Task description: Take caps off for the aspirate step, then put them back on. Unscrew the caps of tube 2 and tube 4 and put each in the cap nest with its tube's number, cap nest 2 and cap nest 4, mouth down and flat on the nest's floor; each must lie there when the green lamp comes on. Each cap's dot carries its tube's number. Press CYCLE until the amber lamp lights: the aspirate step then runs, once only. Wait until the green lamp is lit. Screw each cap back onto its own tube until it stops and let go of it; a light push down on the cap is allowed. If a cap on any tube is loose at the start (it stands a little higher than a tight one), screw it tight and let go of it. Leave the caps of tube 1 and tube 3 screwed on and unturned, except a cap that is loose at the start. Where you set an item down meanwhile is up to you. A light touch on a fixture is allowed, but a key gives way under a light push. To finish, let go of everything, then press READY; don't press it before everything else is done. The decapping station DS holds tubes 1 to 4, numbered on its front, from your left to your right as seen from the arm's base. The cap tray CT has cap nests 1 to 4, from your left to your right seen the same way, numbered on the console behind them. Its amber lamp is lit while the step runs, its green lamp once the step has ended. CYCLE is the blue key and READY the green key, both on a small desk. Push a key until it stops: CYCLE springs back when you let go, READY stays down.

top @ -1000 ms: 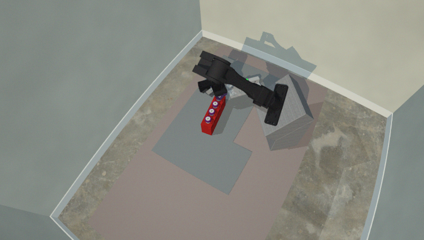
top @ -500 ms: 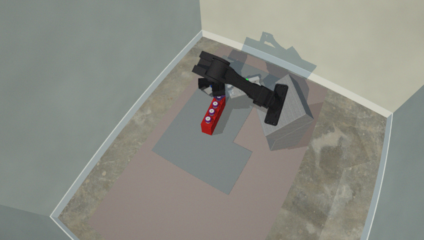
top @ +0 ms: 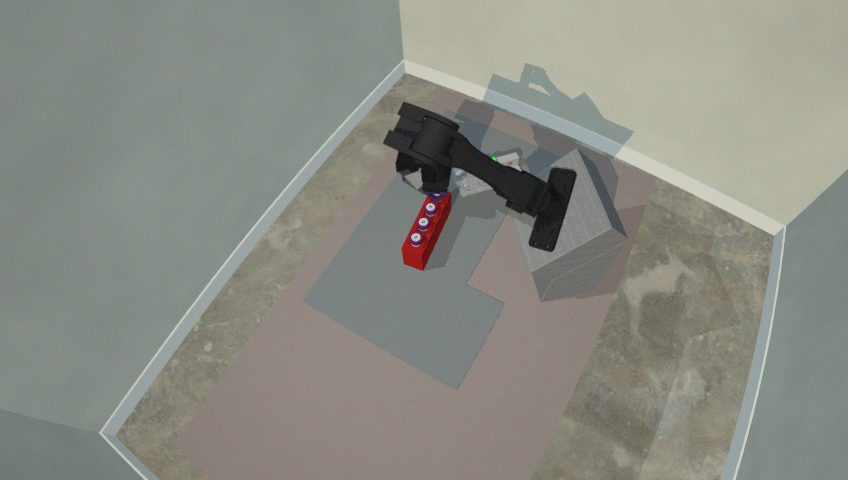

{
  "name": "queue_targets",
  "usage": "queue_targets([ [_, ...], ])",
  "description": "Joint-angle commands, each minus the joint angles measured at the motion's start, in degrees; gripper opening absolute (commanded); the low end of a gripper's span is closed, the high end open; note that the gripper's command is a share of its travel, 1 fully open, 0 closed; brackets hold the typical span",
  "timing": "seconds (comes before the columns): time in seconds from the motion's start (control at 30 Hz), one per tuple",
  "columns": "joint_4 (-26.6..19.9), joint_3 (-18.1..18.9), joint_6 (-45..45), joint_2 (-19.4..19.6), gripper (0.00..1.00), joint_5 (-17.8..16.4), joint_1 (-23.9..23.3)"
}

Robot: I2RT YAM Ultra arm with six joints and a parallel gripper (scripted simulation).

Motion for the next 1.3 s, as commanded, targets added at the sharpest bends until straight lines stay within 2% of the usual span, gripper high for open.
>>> queue_targets([
  [0.0,0.12,0.0,0.47,-0.22,0.49,0.04,-0.19],
  [0.1,0.16,-0.01,0.48,-0.2,0.49,0.04,-0.18],
  [0.13,0.16,-0.01,0.49,-0.2,0.0,0.04,-0.18],
  [0.63,0.18,-0.02,2.41,-0.19,0.0,0.05,-0.17],
  [1.13,0.28,-0.02,31.1,-0.12,0.0,0.07,-0.13],
  [1.2,0.28,-0.02,31.1,-0.12,0.0,0.07,-0.13],
  [1.27,0.29,-0.02,34.92,-0.11,0.0,0.08,-0.12],
])
